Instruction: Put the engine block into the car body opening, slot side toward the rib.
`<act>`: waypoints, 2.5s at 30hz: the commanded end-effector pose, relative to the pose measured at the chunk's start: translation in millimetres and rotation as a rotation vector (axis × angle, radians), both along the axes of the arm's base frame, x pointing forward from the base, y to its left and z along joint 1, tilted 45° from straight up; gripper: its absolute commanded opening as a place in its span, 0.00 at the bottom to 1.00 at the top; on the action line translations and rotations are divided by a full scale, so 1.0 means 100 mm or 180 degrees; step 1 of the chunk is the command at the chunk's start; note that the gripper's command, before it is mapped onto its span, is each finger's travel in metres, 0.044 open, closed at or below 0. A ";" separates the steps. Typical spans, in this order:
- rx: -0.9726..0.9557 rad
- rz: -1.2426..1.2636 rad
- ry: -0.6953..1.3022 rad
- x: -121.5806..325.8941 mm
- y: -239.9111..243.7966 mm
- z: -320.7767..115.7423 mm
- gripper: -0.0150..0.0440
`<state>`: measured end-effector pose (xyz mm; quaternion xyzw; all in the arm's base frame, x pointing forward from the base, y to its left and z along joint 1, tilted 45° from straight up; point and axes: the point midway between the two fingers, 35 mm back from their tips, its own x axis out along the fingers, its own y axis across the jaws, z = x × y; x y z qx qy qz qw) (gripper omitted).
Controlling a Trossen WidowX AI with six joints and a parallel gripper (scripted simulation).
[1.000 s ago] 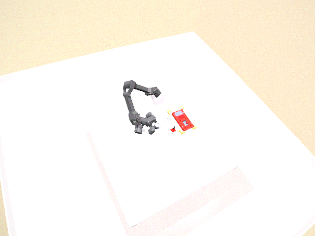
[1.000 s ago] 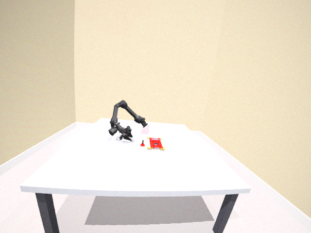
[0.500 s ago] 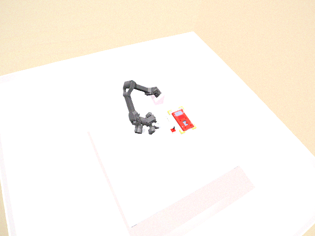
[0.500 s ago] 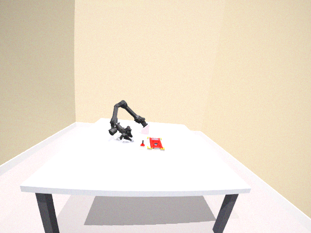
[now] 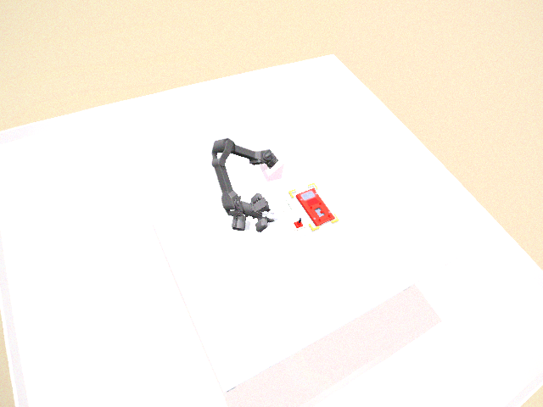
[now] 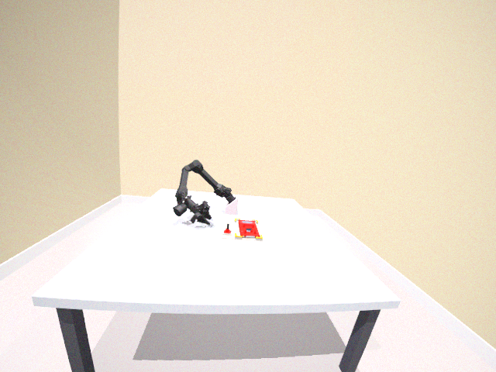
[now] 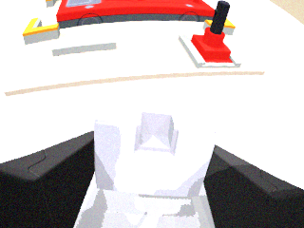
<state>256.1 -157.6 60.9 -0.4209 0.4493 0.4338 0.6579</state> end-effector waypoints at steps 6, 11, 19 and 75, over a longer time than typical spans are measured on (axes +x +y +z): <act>-0.0001 0.0000 0.0001 0.00 0.00 0.00 1.00; -0.0027 -0.0009 0.0012 -0.01 0.01 0.06 1.00; -0.0036 -0.0011 0.0012 -0.06 0.02 0.38 1.00; -0.0469 -0.3866 0.0887 -0.08 0.20 0.23 1.00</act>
